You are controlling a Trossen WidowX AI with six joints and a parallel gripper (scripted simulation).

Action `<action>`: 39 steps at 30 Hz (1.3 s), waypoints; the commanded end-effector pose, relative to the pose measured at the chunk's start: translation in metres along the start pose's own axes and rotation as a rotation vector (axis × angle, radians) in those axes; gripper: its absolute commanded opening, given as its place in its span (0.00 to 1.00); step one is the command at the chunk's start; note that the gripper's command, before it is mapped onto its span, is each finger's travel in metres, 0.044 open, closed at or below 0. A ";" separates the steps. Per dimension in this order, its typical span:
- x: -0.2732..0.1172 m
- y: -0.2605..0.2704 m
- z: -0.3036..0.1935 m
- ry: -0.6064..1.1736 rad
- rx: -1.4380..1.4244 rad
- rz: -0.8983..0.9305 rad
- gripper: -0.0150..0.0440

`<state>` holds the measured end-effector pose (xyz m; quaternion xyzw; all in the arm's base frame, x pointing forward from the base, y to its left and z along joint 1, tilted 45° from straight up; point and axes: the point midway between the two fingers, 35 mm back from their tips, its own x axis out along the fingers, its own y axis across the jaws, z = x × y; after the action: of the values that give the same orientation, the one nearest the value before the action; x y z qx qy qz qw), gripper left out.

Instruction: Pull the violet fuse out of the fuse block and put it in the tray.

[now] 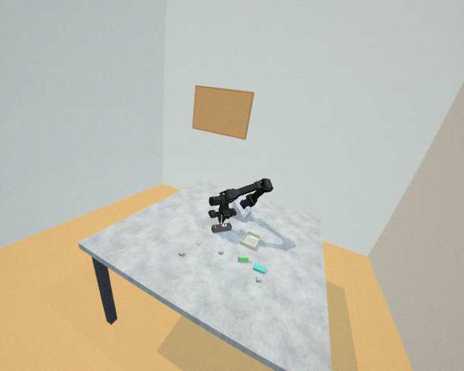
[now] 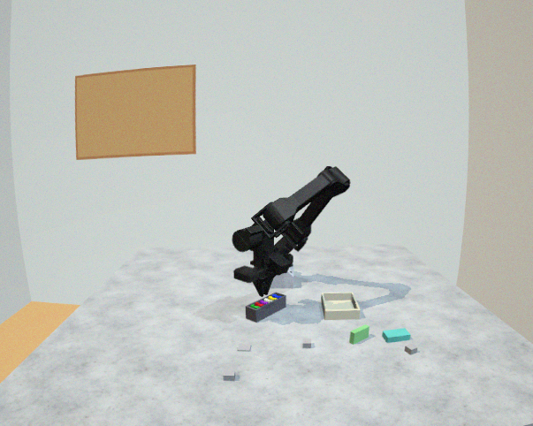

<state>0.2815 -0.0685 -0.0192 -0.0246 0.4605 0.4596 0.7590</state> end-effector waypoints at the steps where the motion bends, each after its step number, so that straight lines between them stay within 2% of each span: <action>1: 0.006 0.002 0.000 -0.001 0.003 0.008 0.38; 39: 0.026 0.002 0.000 -0.002 0.003 0.009 0.38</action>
<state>0.2849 -0.0527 -0.0361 -0.0235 0.4603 0.4605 0.7586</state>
